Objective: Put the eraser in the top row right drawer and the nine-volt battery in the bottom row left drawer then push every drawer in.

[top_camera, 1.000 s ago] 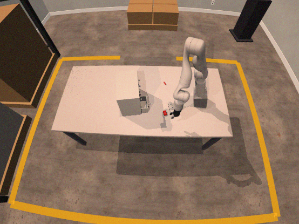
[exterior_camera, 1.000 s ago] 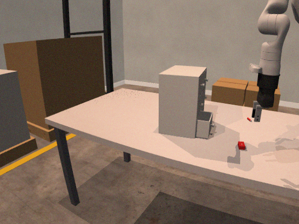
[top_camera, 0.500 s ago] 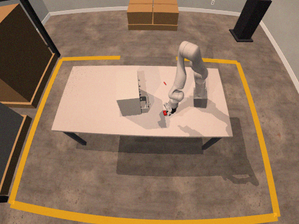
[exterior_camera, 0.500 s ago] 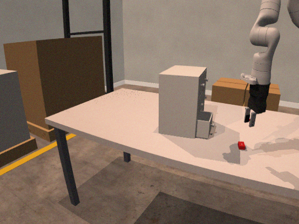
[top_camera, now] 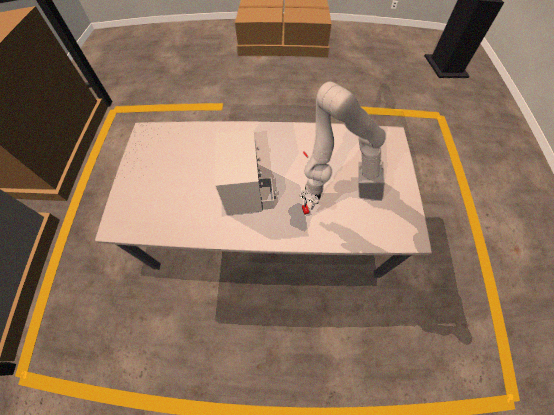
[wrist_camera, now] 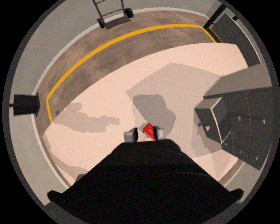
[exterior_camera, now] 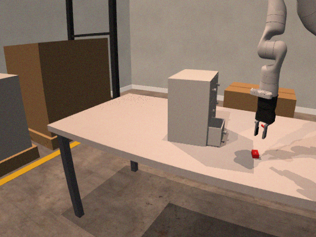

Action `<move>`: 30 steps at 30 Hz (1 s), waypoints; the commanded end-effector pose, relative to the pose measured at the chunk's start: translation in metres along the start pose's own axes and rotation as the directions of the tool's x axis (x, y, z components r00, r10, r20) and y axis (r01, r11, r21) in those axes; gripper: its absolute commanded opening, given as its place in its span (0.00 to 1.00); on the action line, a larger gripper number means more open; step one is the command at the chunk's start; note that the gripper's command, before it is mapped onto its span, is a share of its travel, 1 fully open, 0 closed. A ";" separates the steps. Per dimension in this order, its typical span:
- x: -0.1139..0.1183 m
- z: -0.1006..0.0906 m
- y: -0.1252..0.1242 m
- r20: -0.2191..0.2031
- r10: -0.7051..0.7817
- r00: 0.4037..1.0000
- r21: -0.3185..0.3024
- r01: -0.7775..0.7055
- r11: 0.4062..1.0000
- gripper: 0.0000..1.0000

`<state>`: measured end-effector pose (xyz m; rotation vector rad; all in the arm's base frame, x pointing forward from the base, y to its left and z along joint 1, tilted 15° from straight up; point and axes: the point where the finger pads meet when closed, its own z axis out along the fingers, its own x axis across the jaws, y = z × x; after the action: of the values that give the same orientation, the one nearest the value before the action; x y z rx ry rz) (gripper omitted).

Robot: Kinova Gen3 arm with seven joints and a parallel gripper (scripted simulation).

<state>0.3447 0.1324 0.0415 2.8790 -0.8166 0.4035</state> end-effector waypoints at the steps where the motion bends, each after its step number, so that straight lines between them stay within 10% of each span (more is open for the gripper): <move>1: 0.005 0.011 0.011 0.023 -0.059 0.998 -0.005 0.060 0.998 0.67; 30: 0.019 0.035 0.026 -0.037 -0.597 0.802 0.105 0.597 0.795 0.67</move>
<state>0.3559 0.0965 0.0166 3.0183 0.1205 0.3755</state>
